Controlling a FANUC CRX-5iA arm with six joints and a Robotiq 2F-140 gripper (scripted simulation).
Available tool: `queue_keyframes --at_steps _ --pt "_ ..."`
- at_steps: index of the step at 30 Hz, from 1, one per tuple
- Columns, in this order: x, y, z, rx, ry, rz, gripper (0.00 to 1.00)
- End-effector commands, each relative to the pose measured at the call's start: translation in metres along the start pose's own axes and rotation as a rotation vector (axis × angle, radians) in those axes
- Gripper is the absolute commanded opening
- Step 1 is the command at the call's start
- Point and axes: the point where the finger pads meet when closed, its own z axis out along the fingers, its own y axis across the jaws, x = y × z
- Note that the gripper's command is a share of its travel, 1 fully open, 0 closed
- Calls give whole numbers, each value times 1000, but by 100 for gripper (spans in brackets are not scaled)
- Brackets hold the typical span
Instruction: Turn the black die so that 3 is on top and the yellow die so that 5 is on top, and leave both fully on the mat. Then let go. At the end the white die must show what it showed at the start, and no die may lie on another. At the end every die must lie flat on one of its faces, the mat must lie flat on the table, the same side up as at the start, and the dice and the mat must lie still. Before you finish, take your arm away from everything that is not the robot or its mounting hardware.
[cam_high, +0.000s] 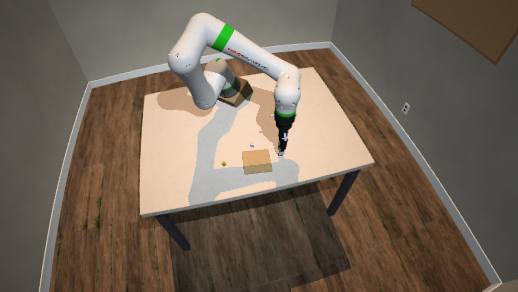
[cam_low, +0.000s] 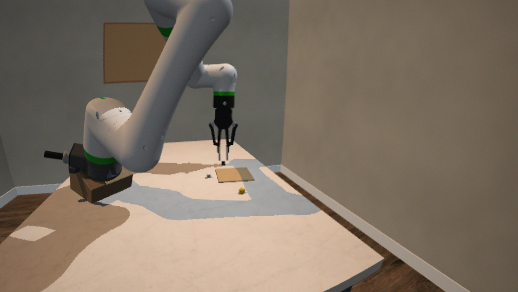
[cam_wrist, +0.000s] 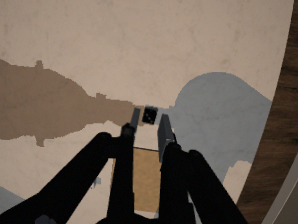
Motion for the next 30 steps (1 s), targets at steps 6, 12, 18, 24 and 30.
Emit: queue_keyframes --at_steps 6,12,18,24,30 --pt "0 0 0 0 0 0 19" --pt "0 0 0 0 0 0 19" --pt "0 0 2 0 0 0 19" --pt "0 0 9 0 0 0 19" --pt "0 0 16 0 0 0 19"
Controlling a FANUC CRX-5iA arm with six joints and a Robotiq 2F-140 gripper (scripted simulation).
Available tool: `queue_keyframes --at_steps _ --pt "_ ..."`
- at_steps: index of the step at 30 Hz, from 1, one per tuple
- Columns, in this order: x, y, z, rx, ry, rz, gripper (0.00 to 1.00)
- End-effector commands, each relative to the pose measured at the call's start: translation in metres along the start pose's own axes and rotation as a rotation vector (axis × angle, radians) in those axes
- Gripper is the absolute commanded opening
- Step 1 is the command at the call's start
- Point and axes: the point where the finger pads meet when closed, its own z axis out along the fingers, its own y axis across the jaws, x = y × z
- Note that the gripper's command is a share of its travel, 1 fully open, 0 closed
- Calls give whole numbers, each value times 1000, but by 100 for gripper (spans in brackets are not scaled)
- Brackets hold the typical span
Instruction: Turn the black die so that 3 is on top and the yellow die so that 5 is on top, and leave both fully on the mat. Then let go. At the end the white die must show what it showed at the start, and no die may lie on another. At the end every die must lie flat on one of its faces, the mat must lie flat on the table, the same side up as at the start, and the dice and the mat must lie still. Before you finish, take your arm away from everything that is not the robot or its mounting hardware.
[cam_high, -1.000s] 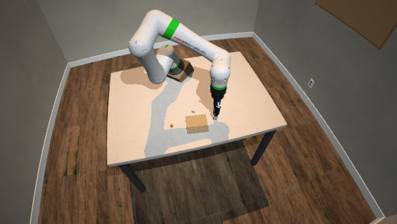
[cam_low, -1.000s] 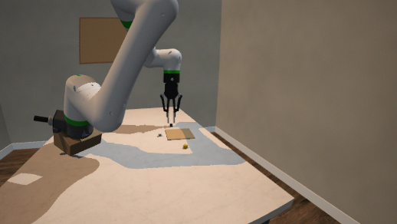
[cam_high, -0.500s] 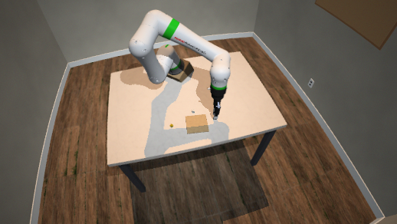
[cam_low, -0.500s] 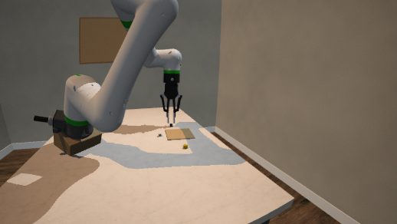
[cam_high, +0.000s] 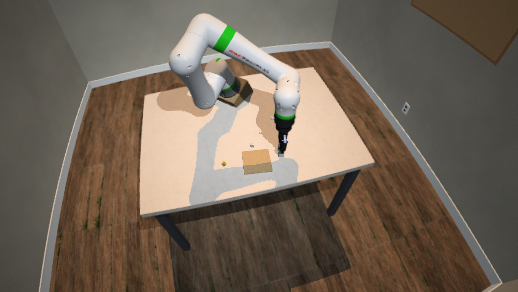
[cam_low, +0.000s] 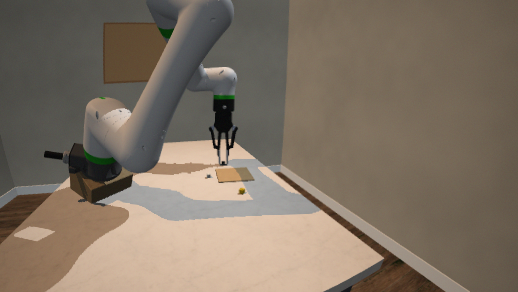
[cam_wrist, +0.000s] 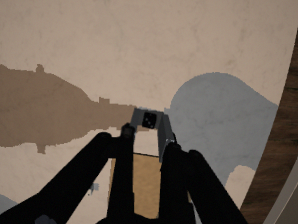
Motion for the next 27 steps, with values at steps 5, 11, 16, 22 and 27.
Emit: queue_keyframes --at_steps 5,11,16,22,27 --pt "0 0 5 0 0 0 19" --pt "0 0 7 0 0 0 19" --pt "0 0 7 0 0 0 19" --pt "0 0 7 0 0 0 19" --pt "0 0 7 0 0 0 19"
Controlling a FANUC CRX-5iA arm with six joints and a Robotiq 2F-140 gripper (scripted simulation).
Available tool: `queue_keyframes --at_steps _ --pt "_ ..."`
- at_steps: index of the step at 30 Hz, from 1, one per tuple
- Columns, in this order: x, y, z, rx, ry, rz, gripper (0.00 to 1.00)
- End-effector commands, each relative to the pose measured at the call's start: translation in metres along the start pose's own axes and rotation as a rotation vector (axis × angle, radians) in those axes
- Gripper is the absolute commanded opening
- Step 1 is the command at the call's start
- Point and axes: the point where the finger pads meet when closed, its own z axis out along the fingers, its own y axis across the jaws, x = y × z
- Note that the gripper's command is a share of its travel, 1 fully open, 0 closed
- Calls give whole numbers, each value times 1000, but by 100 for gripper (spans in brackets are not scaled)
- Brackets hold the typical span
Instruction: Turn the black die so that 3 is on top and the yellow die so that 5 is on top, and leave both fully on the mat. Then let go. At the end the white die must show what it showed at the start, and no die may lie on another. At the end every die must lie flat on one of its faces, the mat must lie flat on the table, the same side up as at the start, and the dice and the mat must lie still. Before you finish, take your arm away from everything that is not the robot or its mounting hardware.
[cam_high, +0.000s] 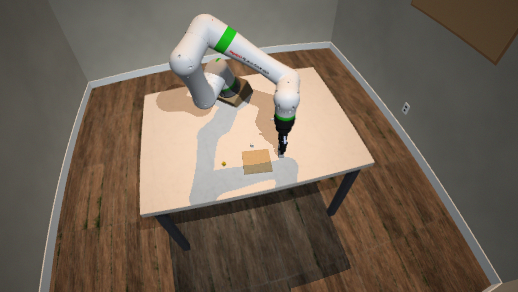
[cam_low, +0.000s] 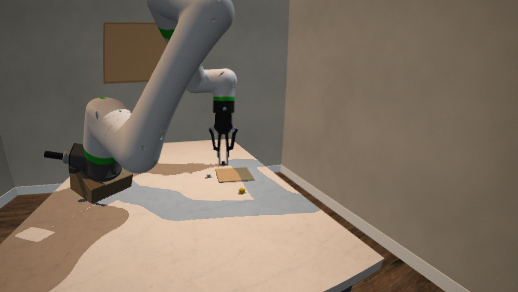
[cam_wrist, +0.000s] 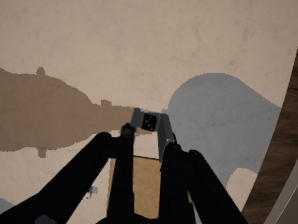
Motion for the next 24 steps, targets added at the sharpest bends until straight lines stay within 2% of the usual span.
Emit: queue_keyframes --at_steps 1,19,20,24 --pt "0 0 0 0 0 0 19" --pt "0 0 0 0 0 0 19" --pt "0 0 0 0 0 0 7" --pt "0 0 0 0 0 0 7"
